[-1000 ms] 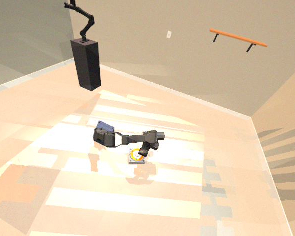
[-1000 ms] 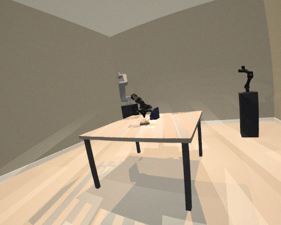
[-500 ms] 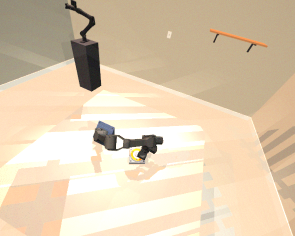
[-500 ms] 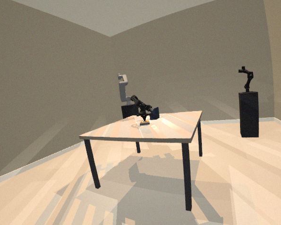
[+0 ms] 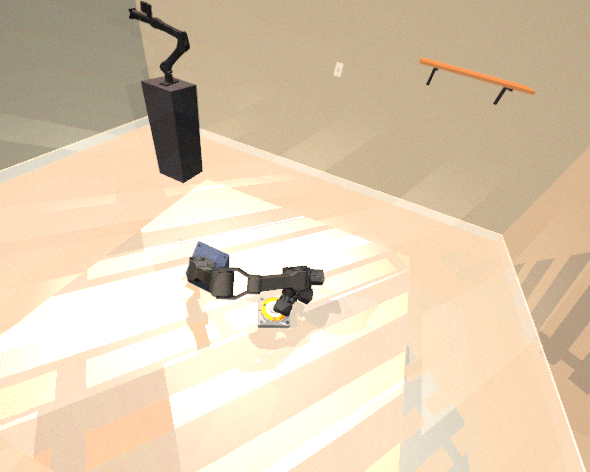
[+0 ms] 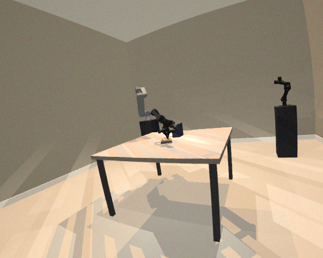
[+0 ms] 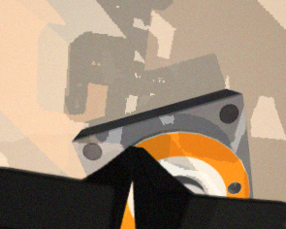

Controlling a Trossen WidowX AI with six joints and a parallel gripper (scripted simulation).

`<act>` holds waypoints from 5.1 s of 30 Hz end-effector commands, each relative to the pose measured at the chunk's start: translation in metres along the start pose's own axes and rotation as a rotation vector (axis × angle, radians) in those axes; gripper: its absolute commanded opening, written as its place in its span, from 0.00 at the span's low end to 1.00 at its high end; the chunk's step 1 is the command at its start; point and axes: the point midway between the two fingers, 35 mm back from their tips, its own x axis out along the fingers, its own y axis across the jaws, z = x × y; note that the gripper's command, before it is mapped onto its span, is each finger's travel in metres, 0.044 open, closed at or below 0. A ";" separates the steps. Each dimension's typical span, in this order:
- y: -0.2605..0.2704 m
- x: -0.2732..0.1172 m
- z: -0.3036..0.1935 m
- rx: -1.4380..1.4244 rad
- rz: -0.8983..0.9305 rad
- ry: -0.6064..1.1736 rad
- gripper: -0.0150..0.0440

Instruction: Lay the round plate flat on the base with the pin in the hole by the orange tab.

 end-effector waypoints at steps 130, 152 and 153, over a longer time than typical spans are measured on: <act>-0.043 -0.005 -0.089 -0.007 0.001 0.012 0.25; -0.048 -0.039 -0.087 -0.010 0.000 0.008 0.25; -0.048 -0.039 -0.087 -0.010 0.000 0.008 0.25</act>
